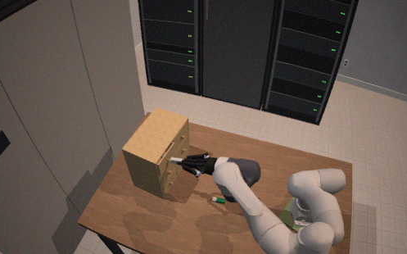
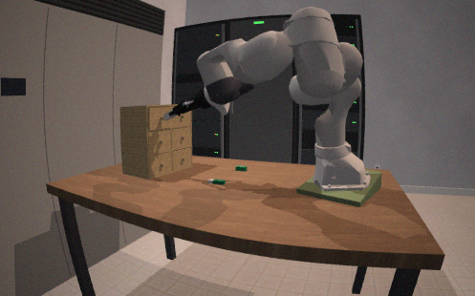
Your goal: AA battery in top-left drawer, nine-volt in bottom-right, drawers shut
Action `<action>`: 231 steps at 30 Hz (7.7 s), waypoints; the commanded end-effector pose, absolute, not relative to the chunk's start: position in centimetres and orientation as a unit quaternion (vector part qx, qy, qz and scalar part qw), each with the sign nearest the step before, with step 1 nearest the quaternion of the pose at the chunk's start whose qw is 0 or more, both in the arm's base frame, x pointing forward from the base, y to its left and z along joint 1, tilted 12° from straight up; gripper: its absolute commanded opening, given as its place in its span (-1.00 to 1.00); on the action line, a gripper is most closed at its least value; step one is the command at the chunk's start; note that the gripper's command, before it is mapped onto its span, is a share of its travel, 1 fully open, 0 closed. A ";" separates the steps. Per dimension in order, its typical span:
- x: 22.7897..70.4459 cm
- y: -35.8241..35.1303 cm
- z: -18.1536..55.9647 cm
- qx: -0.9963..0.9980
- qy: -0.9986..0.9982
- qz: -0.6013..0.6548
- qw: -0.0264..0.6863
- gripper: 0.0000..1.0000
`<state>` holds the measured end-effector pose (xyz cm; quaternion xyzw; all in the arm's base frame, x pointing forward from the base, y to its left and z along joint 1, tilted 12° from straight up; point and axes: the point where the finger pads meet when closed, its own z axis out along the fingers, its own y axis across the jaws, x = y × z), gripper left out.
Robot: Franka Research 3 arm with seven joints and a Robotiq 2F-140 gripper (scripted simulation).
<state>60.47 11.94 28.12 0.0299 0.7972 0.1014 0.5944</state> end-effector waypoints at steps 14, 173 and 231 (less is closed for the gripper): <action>61.3 12.3 28.1 0.027 0.798 0.103 0.593 -1.00; 44.1 9.4 35.5 -0.017 0.968 0.105 0.228 -1.00; 42.7 4.2 34.0 -0.035 0.994 0.102 0.031 -1.00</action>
